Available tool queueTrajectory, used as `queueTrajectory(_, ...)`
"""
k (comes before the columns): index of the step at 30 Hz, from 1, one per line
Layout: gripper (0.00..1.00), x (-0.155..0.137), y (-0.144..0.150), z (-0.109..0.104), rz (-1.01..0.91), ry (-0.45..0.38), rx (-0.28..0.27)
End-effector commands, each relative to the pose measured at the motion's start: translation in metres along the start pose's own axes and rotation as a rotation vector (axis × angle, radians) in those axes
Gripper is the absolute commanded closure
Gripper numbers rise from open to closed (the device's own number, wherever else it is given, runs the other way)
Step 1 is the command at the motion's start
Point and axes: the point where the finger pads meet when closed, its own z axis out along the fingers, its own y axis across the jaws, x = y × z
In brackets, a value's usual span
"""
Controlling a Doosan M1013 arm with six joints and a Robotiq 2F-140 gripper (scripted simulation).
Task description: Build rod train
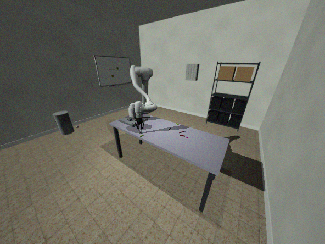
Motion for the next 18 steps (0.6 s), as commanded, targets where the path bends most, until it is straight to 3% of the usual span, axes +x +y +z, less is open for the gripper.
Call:
queueTrajectory(1, 0.77, 0.0000, 0.0000, -0.0001, 0.000, 0.000, 0.000)
queueTrajectory(4, 0.77, 0.0000, 0.0000, -0.0001, 0.000, 0.000, 0.000)
queueTrajectory(5, 0.88, 0.0000, 0.0000, -0.0001, 0.000, 0.000, 0.000)
queueTrajectory(18, 0.88, 0.0000, 0.0000, -0.0001, 0.000, 0.000, 0.000)
